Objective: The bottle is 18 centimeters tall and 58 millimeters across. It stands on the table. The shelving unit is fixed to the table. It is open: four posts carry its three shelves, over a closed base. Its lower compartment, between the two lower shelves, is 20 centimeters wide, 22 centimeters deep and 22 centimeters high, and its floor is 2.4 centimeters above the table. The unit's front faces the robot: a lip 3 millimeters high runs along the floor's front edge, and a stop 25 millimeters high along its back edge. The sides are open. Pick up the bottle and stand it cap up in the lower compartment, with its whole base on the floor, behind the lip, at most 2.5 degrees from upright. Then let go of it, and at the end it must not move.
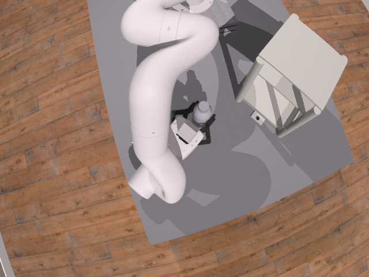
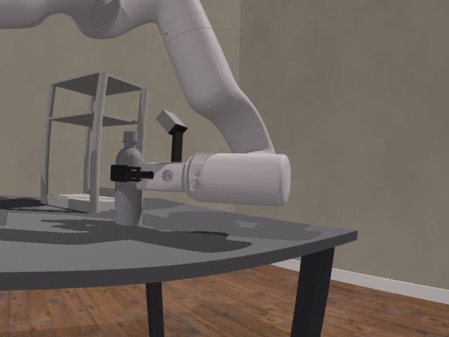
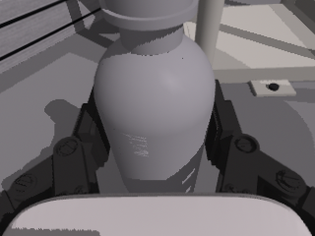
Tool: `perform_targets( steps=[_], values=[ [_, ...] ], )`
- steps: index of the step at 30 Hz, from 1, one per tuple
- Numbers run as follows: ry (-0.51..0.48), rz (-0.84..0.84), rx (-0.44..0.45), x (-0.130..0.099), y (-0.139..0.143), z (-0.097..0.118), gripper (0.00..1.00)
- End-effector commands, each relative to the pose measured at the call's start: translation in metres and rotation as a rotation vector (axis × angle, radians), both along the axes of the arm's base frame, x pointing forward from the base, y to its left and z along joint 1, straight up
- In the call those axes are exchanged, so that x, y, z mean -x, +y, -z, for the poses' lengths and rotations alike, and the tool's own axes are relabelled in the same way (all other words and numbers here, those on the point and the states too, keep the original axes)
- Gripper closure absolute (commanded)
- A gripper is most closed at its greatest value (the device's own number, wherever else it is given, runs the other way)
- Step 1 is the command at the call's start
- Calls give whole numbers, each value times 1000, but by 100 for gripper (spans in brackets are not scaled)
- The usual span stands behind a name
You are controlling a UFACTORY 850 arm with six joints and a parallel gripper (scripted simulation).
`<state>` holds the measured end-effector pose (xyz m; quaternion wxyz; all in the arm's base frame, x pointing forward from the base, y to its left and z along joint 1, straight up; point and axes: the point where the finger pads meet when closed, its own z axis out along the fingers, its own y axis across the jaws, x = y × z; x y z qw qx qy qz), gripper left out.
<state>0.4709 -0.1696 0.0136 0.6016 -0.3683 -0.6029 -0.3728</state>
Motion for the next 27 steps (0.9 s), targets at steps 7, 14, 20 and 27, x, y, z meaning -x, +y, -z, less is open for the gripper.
perform_targets(
  steps=[7,14,20,27],
  values=[
    [-2,0,1,-1,0,-1,100],
    [-2,0,1,-1,0,-3,100],
    [-2,0,1,-1,0,-9,100],
    [-2,0,1,0,-1,-30,100]
  ],
)
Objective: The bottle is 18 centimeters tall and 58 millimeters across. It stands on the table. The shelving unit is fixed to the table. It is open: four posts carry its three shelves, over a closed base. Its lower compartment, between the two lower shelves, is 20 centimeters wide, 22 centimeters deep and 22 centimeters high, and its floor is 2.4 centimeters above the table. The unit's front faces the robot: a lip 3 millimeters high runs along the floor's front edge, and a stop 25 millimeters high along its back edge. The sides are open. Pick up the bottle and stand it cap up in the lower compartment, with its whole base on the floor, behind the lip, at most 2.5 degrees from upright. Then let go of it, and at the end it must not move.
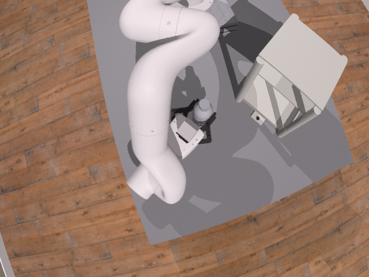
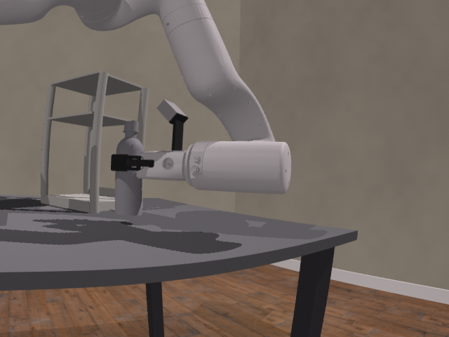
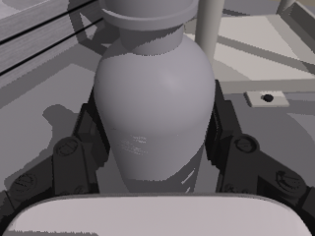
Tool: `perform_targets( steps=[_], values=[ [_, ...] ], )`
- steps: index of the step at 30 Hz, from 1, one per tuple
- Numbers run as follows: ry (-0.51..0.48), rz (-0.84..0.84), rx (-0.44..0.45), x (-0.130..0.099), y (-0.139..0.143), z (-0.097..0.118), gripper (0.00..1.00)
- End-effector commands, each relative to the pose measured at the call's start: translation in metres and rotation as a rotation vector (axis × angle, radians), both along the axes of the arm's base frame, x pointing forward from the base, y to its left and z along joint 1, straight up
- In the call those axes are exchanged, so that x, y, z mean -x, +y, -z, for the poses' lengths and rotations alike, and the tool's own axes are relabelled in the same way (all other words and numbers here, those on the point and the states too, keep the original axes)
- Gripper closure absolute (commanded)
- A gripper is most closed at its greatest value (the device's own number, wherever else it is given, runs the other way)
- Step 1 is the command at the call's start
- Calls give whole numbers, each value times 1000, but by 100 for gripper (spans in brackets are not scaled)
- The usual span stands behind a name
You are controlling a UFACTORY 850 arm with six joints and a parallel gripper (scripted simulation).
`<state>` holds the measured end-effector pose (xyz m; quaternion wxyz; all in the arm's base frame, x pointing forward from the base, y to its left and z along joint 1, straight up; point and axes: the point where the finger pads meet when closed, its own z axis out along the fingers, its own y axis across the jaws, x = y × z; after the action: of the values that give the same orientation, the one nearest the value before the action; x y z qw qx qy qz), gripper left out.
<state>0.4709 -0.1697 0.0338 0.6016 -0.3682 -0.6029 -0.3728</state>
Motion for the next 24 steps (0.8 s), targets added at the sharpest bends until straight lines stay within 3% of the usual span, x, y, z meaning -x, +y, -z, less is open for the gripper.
perform_targets(
  steps=[1,7,24],
  values=[
    [-2,0,1,0,0,-12,100],
    [-2,0,1,0,0,-24,100],
    [-2,0,1,0,1,-25,100]
  ],
)
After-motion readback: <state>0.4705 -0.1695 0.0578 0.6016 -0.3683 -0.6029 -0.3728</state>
